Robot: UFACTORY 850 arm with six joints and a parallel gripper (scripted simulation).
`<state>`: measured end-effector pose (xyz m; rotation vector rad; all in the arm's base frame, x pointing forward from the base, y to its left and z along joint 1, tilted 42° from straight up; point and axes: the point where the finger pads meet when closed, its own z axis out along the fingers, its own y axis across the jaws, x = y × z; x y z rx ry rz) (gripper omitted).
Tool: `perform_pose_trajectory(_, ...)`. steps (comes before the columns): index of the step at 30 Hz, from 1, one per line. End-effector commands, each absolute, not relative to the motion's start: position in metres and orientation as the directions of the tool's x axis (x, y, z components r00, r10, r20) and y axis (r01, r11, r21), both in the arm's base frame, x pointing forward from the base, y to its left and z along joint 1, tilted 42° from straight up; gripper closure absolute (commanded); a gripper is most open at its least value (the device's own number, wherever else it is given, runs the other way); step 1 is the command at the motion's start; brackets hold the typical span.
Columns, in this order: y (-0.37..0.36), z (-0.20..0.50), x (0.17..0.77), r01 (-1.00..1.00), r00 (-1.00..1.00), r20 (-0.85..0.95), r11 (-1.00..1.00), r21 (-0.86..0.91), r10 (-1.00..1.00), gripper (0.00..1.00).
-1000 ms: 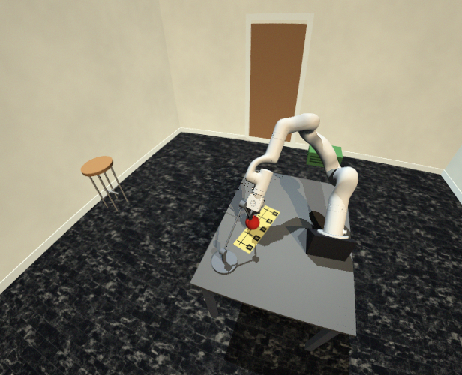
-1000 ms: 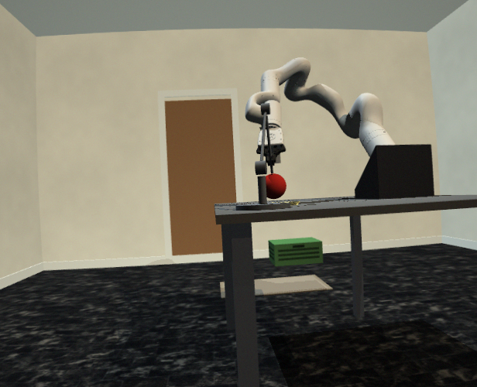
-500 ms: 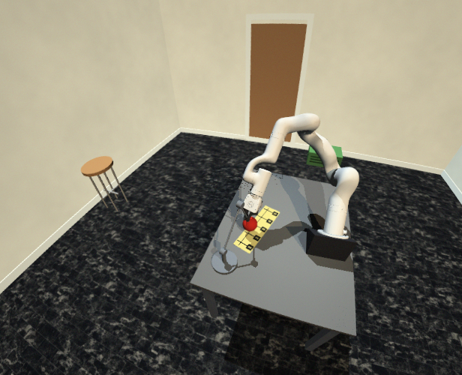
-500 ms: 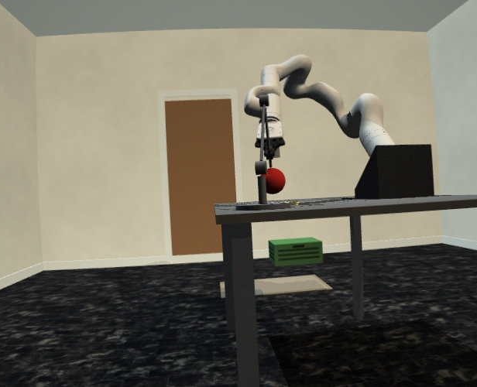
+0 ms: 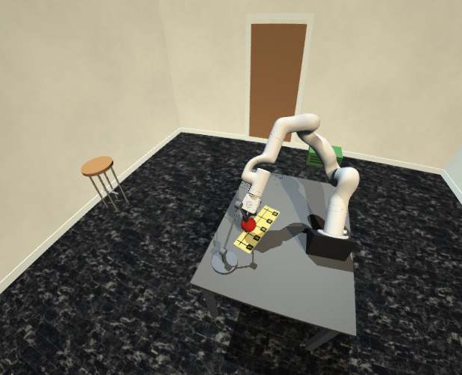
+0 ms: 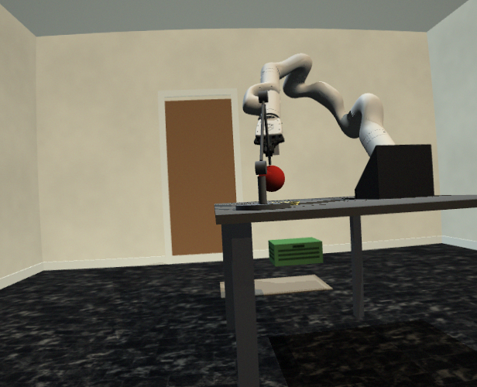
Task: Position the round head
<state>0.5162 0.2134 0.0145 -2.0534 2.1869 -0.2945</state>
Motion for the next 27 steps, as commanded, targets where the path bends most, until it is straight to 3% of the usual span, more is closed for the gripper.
perform_pose_trajectory(1, 0.2155, 0.0152, 0.5173, -0.972, -0.067, 0.040, 0.056, -0.226, -0.997, 1.00)
perform_pose_trajectory(6, 0.2161, 0.0151, 0.5174, -0.972, -0.067, 0.040, 0.056, -0.226, -0.997, 1.00)
perform_pose_trajectory(7, 0.2161, 0.0151, 0.5174, -0.972, -0.067, 0.040, 0.056, -0.227, -0.997, 0.00)
perform_pose_trajectory(27, 0.2158, 0.0151, 0.5173, -0.972, -0.067, 0.039, 0.056, -0.228, -0.997, 0.00)
